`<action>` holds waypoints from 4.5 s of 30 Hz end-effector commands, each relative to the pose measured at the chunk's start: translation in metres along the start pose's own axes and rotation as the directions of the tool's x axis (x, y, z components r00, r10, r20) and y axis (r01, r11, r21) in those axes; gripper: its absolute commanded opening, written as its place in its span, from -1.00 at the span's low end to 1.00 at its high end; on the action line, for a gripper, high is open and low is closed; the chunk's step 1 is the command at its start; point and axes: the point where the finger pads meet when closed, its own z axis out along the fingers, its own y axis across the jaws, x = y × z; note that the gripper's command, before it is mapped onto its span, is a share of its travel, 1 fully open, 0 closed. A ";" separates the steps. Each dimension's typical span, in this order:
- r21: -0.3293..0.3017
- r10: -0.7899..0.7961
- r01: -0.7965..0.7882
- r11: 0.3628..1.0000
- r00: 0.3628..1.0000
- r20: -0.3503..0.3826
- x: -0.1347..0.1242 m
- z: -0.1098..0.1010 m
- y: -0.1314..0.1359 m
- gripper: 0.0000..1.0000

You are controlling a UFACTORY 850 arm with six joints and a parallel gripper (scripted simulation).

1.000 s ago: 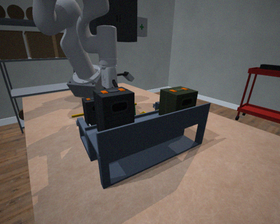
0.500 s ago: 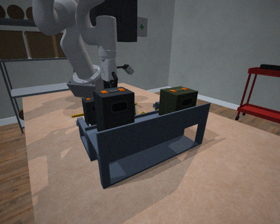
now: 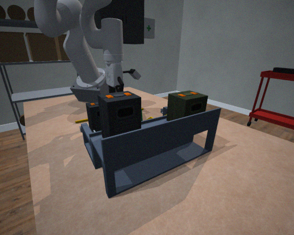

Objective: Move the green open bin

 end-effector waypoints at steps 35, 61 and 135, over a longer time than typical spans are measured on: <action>-0.002 0.001 -0.001 1.000 1.000 -0.001 0.000 0.008 0.000 1.00; -0.002 0.001 -0.001 1.000 1.000 -0.001 0.000 0.000 0.023 -0.35; -0.002 0.001 -0.001 1.000 1.000 -0.001 0.000 -0.051 0.169 -0.35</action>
